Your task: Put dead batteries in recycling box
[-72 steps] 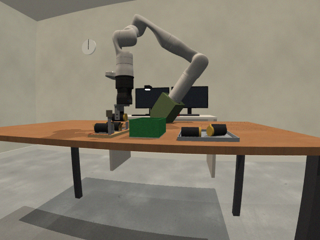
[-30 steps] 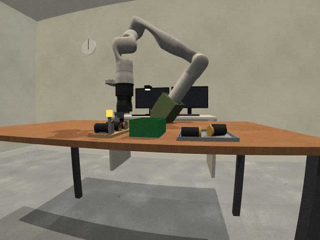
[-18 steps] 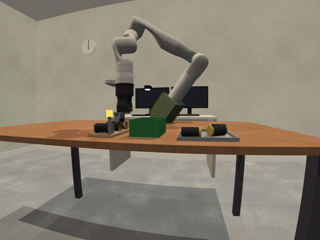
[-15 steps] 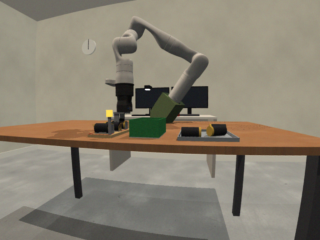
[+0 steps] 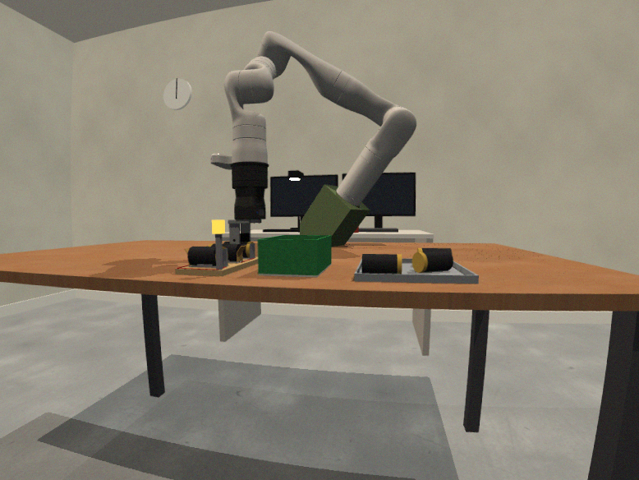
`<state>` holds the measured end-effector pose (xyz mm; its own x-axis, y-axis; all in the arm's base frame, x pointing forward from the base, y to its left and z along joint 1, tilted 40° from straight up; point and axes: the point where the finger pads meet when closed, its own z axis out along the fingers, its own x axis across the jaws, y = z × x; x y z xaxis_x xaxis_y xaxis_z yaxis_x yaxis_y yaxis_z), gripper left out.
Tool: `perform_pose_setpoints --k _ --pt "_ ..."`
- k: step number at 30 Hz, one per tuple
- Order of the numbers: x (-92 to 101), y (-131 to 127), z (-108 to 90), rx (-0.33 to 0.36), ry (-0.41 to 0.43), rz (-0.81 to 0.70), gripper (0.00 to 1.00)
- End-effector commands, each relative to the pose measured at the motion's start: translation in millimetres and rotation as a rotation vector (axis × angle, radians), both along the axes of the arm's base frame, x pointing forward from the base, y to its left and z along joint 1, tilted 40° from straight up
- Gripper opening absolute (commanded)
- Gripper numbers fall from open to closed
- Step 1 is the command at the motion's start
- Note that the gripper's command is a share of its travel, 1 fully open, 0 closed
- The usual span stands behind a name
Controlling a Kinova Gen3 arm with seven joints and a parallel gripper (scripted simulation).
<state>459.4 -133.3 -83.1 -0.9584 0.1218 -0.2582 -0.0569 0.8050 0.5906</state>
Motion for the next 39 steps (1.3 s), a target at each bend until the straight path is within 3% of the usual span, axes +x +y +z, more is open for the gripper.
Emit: perform_pose_setpoints --k 1,14,39 --pt "-2.0 -11 9.2 -0.007 -0.004 -0.008 0.9" --pt "-14.0 -35 41.0 -0.007 -0.004 -0.008 0.9" --pt "-14.5 -36 42.5 -0.007 -0.004 -0.008 0.9"
